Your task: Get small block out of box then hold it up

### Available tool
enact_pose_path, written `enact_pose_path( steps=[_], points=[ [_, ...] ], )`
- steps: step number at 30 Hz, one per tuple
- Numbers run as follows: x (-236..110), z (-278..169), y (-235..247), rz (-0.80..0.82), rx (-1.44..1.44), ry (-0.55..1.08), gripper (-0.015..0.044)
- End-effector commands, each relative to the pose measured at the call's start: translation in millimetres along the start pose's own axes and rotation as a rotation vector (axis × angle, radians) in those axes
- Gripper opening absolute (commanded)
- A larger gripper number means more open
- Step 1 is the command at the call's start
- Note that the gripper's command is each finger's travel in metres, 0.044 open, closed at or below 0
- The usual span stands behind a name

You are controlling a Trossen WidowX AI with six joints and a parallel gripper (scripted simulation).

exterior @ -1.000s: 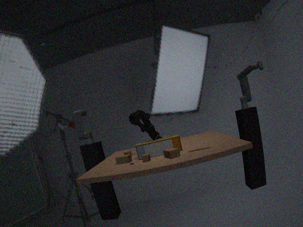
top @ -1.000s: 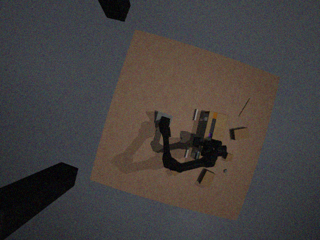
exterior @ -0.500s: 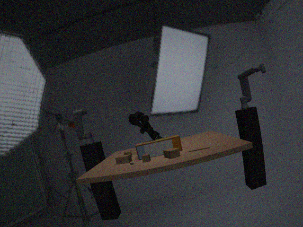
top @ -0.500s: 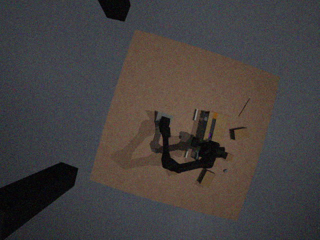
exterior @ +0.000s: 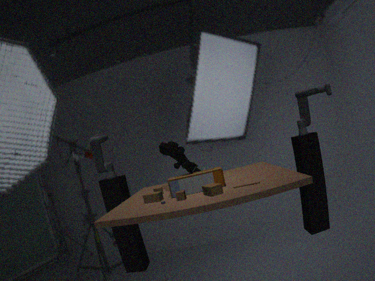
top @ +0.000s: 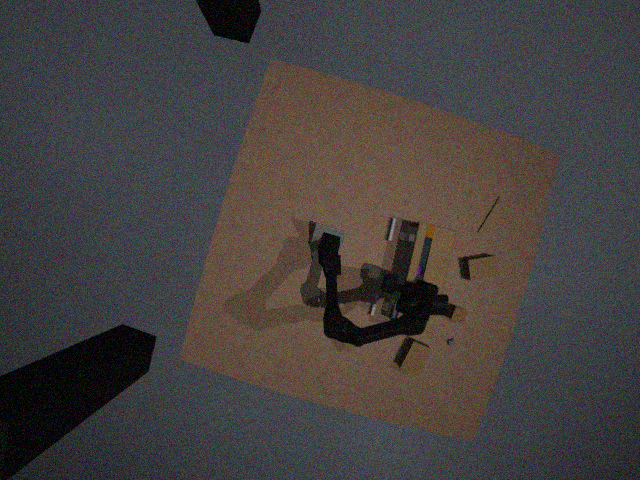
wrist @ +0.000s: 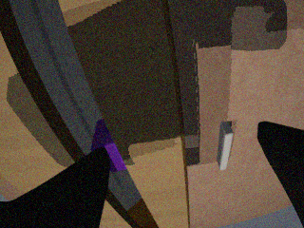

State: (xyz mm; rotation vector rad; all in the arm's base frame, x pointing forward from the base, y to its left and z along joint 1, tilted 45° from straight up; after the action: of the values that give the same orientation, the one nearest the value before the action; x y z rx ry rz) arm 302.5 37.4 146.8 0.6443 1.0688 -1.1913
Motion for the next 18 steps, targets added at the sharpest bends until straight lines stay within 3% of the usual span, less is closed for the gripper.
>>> enact_pose_path(
  steps=[1, 18],
  points=[
    [8.0, 2.3, -1.8, -0.008, -0.004, -0.004, 0.0400],
    [33.8, 12.4, -3.8, -0.008, -0.003, -0.006, 0.0400]
  ],
)
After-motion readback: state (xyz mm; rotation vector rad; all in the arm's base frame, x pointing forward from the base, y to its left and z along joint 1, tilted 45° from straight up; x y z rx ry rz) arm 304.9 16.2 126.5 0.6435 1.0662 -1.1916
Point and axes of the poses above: the point midway between the two fingers, 35 mm back from their tips, its own x axis out along the fingers, its own y axis across the jaws, z = x × y, the point moved 4 cm from there along -x, back along the fingers, and after that the axes turned 15 degrees about -x, right-handed, at the moved point
